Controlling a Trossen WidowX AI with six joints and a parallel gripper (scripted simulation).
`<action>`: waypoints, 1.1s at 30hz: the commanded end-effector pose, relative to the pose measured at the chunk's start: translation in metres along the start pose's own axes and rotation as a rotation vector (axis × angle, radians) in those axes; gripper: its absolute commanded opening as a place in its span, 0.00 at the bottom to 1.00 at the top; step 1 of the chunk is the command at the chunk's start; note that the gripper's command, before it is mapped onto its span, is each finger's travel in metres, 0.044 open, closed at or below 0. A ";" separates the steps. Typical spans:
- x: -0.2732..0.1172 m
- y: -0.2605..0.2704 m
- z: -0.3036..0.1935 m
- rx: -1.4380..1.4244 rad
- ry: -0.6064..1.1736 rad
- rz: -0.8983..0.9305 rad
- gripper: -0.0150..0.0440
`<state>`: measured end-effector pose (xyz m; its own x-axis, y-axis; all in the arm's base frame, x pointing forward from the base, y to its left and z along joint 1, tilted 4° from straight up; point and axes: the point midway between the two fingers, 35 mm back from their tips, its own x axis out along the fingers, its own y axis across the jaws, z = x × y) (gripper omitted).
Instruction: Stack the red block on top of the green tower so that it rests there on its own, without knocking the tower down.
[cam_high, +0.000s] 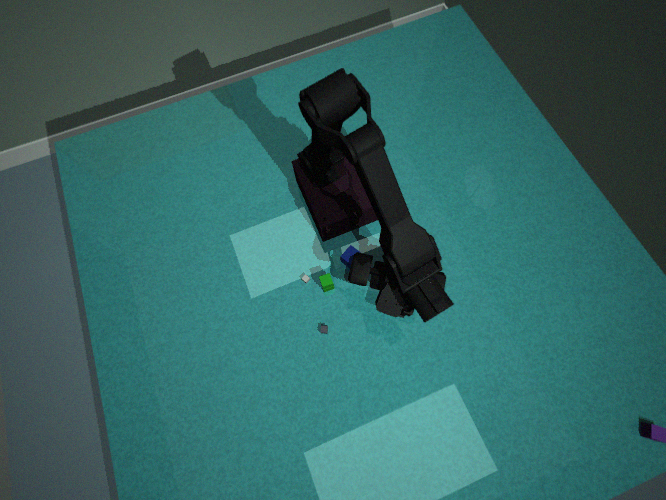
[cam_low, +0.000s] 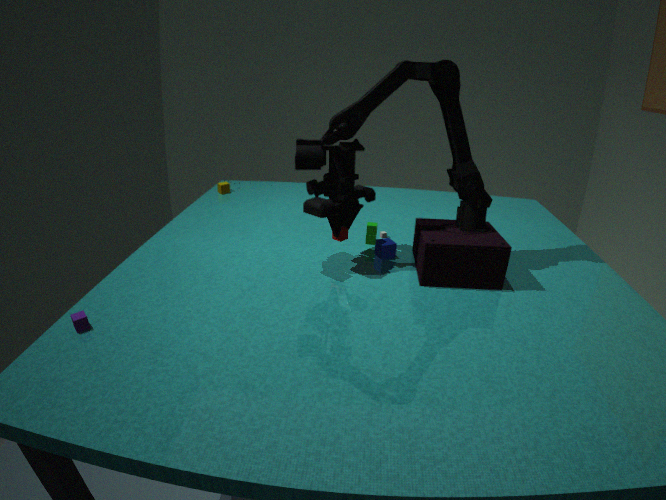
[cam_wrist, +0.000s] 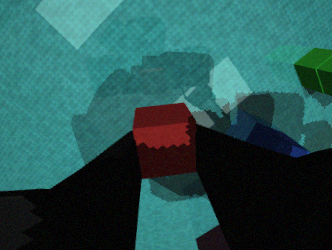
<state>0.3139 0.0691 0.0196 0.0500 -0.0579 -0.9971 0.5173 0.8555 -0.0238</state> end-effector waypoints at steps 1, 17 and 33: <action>-0.022 0.001 0.002 0.004 -0.011 0.005 0.25; -0.059 0.001 0.001 0.004 -0.011 0.005 0.25; -0.060 -0.064 0.017 0.004 -0.012 0.000 0.25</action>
<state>0.3006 0.0268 0.0802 0.0565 -0.0641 -0.9963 0.5228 0.8521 -0.0252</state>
